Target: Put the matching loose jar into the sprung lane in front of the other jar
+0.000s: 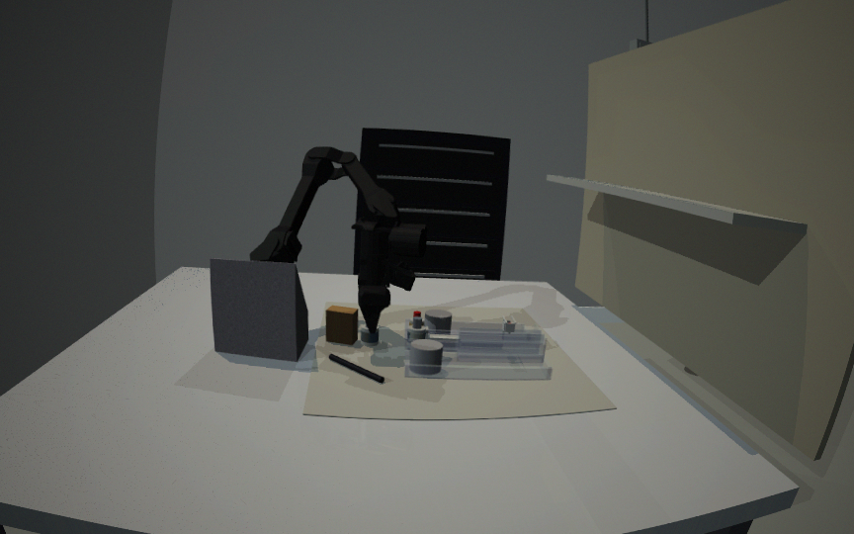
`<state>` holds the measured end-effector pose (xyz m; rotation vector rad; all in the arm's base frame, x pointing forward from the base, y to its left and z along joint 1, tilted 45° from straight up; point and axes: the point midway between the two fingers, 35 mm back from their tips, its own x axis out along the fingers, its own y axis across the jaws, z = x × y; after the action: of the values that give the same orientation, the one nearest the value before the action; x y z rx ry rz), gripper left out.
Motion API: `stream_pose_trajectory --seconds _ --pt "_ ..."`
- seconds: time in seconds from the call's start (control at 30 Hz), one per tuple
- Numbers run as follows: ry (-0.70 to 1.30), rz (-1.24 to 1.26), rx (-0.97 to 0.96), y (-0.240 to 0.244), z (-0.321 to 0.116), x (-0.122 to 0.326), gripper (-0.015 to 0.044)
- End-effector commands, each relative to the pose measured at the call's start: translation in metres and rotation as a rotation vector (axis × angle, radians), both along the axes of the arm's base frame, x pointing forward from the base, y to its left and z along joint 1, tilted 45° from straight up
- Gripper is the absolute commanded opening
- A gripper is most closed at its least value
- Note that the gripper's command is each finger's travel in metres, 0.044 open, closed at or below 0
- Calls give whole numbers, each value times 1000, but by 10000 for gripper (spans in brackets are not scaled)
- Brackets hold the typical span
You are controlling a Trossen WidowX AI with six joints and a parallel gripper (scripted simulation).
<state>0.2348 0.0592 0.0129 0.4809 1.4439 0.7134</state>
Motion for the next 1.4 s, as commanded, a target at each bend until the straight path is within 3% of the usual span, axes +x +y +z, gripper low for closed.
stream_pose_trajectory --seconds 0.0,0.2,0.57,0.77,0.9,1.37 --pt "15 -4 8 6 -6 -4 440" --pt "15 -4 9 11 -11 -4 440" --pt "15 -4 9 11 -11 -4 151" --pt "15 -4 9 11 -11 -4 111" --pt "14 -6 5 4 -6 -2 6" --pt "16 -5 -1 -58 46 -1 0"
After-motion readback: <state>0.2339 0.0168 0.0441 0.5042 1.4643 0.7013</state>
